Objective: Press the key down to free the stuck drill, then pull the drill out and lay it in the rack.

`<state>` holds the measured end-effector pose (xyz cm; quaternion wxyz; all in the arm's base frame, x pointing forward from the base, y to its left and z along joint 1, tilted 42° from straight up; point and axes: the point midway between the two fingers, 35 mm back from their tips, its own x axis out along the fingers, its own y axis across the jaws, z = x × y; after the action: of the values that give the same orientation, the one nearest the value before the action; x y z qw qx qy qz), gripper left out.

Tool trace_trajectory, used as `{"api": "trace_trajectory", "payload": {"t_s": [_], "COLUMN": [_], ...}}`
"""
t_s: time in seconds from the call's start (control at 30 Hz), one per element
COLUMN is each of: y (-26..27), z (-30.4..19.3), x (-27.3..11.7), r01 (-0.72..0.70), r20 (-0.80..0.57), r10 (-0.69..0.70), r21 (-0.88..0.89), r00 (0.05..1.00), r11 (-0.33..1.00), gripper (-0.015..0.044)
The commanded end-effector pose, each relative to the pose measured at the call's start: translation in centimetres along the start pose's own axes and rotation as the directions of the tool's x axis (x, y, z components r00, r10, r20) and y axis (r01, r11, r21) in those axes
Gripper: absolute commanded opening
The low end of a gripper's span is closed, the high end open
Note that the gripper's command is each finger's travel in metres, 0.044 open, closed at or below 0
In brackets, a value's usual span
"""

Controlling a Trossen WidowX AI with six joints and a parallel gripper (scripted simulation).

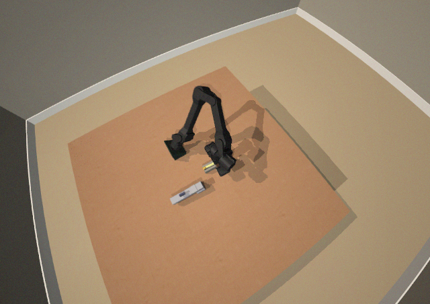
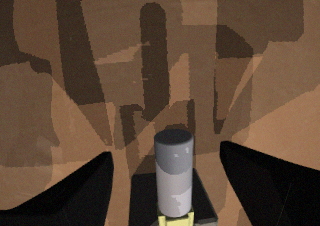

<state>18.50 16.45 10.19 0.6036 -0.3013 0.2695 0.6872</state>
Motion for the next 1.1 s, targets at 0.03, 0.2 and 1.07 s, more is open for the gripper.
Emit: {"api": "trace_trajectory", "payload": {"t_s": [0.03, 0.2, 1.07], "y": [0.0, 0.0, -4.4], "z": [-0.1, 0.0, -5.1], "x": [0.0, -1.4, -13.0], "r01": [-0.001, -0.012, 0.316], "r20": [-0.003, -0.009, -0.128], "r10": [0.001, 0.012, -0.304], "r21": [0.001, -0.004, 0.085], "r00": [1.0, 1.0, 0.944], "r11": [1.0, 1.0, 0.945], "gripper": [0.042, 0.044, 0.044]}}
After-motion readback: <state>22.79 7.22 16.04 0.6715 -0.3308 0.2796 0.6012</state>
